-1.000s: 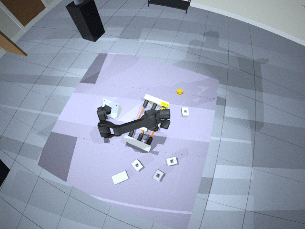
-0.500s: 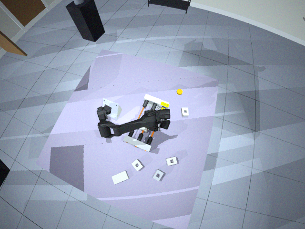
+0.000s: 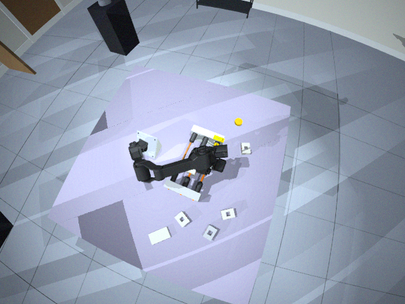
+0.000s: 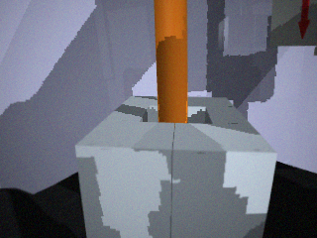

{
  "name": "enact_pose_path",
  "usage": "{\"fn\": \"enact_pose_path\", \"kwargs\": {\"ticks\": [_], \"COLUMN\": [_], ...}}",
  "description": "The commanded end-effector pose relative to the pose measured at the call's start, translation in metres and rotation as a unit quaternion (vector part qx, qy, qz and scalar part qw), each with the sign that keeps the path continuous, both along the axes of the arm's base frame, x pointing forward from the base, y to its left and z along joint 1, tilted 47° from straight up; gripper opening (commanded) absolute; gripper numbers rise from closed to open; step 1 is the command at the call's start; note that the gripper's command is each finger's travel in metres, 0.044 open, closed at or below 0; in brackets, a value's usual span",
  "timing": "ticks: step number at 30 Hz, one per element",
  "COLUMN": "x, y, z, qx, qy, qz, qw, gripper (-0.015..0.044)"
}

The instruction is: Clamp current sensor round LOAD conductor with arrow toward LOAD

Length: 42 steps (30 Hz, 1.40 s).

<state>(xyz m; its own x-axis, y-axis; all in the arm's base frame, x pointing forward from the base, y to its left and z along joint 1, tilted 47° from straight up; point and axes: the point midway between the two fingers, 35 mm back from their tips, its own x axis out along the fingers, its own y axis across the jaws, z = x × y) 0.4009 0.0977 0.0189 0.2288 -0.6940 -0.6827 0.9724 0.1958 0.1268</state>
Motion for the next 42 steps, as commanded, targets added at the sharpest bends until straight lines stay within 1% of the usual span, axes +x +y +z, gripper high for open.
{"fn": "enact_pose_path", "kwargs": {"ticks": [1,11,12,42], "x": [0.0011,0.0003,0.0003,0.0003], "y": [-0.0026,0.0001,0.0001,0.0001], "z": [-0.0028,-0.0001,-0.0001,-0.0001], "qx": [0.002,0.001,0.001,0.001], "qy": [-0.001,-0.001,-0.001,-0.001], "qz": [-0.001,0.000,0.000,0.000], "qw": [1.000,1.000,1.000,1.000], "gripper": [0.0000,0.0263,0.0269,0.0269]}}
